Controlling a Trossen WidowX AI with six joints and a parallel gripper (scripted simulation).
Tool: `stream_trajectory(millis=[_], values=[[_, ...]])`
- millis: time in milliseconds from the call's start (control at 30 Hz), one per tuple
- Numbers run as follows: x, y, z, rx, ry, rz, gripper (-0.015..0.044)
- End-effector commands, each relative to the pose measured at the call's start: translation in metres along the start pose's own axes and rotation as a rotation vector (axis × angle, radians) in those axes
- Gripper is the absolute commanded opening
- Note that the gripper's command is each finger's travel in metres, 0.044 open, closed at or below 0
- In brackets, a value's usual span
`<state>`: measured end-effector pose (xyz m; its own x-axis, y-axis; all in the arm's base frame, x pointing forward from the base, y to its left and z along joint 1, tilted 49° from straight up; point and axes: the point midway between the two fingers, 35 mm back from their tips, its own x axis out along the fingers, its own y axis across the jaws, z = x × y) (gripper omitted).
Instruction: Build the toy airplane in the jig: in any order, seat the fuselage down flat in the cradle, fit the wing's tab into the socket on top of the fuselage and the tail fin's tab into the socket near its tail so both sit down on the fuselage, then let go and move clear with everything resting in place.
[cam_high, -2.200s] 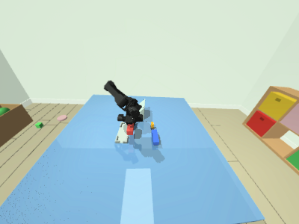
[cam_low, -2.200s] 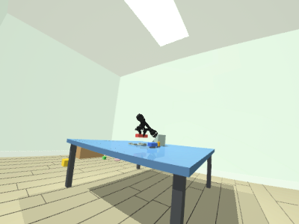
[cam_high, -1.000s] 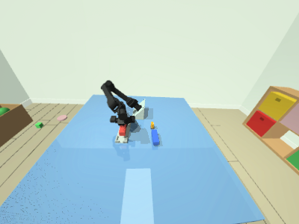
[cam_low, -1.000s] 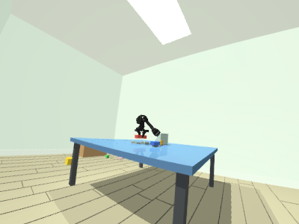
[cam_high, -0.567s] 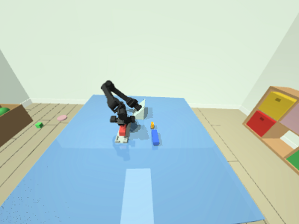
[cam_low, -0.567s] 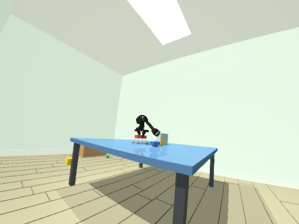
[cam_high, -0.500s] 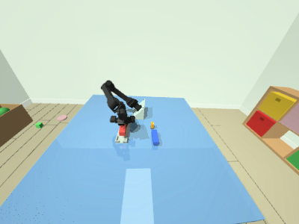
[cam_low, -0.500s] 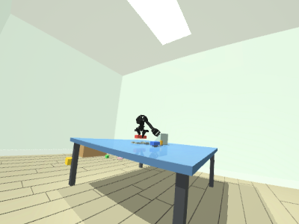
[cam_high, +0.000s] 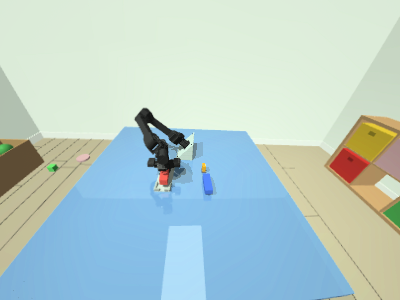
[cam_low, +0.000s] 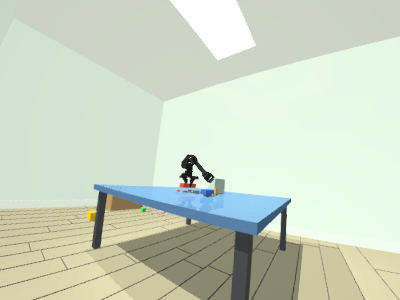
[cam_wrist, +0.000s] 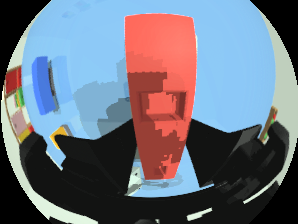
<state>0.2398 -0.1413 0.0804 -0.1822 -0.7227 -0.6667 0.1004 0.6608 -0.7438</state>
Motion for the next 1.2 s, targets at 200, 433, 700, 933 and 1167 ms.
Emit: stream_trajectory(millis=[200, 433, 700, 933, 1167], values=[[0.015, -0.002, 0.0, -0.005, -0.003, -0.006, 0.0195], [0.016, -0.001, -0.001, 0.001, 0.001, -0.002, 0.0175], [0.016, -0.001, -0.001, 0.001, 0.001, -0.002, 0.0057], [0.016, -0.001, -0.001, 0.001, 0.001, -0.002, 0.0241], [0.016, -0.001, -0.001, 0.001, 0.001, -0.002, 0.0425]])
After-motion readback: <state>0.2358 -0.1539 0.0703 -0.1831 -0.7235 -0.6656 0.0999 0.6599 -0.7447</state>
